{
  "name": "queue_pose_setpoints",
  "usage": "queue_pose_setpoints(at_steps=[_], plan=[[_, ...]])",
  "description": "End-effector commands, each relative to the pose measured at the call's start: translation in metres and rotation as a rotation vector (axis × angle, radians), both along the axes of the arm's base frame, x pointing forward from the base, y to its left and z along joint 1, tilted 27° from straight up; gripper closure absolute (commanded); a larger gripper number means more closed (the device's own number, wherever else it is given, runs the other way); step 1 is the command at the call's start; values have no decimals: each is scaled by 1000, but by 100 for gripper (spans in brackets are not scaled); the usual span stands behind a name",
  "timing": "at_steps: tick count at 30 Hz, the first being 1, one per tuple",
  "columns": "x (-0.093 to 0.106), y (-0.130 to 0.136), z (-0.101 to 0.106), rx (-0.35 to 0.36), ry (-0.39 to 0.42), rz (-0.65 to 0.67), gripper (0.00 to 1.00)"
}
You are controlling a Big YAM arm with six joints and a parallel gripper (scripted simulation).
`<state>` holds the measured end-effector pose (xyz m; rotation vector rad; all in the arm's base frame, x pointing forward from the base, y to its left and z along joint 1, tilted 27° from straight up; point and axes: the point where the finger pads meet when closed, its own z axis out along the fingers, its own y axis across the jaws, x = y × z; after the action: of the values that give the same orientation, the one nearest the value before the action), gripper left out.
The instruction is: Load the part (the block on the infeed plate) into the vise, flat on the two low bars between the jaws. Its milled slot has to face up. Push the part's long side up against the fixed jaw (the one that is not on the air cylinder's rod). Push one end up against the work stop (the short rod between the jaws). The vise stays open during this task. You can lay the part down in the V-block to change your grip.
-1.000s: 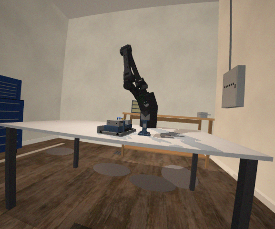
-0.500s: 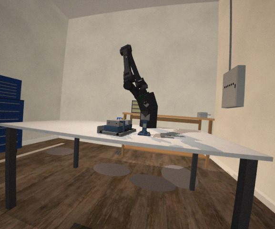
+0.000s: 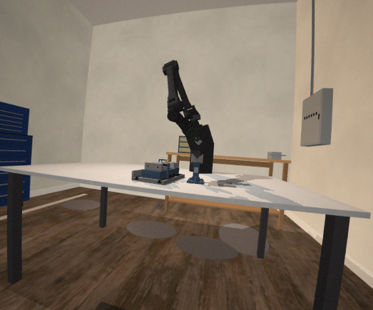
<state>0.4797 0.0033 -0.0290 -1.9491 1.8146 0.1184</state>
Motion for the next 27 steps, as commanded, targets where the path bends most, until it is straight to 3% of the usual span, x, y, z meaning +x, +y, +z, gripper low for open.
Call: queue_pose_setpoints(at_steps=[1,27], plan=[[8,-2,2,7,-3,8,100],[14,-5,-4,3,-24,9,100]])
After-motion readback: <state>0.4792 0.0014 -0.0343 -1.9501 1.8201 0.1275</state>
